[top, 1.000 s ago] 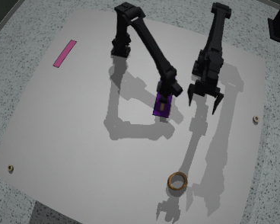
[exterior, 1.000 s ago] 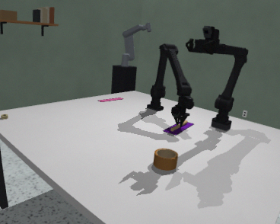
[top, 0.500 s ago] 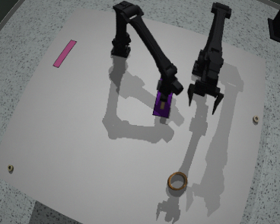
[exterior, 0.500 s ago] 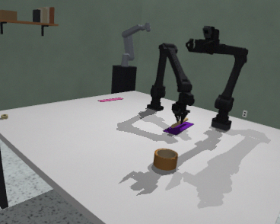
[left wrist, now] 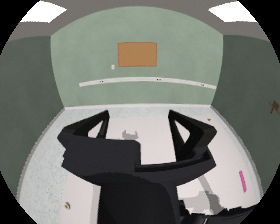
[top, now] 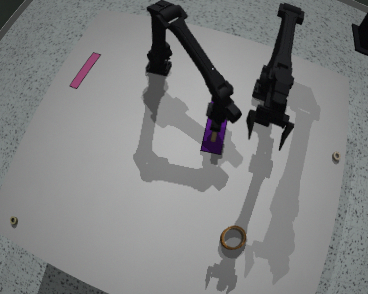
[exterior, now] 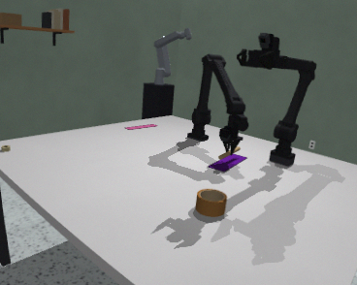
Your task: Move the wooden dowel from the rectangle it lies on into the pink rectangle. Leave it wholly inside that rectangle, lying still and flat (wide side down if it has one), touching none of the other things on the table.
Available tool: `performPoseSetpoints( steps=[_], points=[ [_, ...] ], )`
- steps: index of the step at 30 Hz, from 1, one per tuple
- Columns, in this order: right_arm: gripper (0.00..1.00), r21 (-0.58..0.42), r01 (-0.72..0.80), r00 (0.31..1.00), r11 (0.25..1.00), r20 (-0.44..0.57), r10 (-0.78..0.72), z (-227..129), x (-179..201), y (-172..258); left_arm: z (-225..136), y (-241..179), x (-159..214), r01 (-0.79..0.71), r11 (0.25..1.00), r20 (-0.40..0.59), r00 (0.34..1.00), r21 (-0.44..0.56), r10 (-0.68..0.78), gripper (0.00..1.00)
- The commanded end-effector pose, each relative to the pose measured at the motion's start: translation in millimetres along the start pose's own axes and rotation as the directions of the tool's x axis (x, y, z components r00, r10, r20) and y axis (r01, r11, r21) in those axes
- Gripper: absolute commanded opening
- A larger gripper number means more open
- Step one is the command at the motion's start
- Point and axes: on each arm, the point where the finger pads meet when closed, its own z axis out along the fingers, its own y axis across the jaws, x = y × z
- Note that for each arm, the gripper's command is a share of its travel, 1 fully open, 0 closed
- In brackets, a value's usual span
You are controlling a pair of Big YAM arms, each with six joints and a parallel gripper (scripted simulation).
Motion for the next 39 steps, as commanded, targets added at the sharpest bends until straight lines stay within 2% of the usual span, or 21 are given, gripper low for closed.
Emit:
performPoseSetpoints(
  steps=[1,13,17,22,26,39],
  points=[
    [0.0,-0.067,-0.011,0.999,0.998,0.052,0.015,-39,-18,20,-7,6,-39,-0.01,1.0,0.074,0.997,-0.012,0.01,1.0],
    [0.0,-0.067,-0.013,0.998,0.998,0.053,0.016,-55,-18,20,-7,6,-39,-0.01,1.0,0.074,0.997,-0.012,0.01,1.0],
    [0.0,-0.055,-0.008,0.999,0.998,0.047,0.01,-49,-20,18,-7,6,-39,-0.01,1.0,0.074,0.997,-0.012,0.01,1.0],
    [0.0,-0.026,0.006,1.0,1.0,0.026,-0.006,-25,-36,-13,-7,6,-39,-0.01,1.0,0.074,0.997,-0.012,0.01,1.0],
    [0.0,-0.01,0.017,1.0,1.0,0.007,-0.017,-21,-39,-25,-7,6,-39,-0.01,1.0,0.074,0.997,-0.012,0.01,1.0],
    [0.0,-0.019,0.016,1.0,1.0,0.025,-0.016,-19,-108,-93,-7,6,-39,-0.01,1.0,0.074,0.997,-0.012,0.01,1.0]
  ],
)
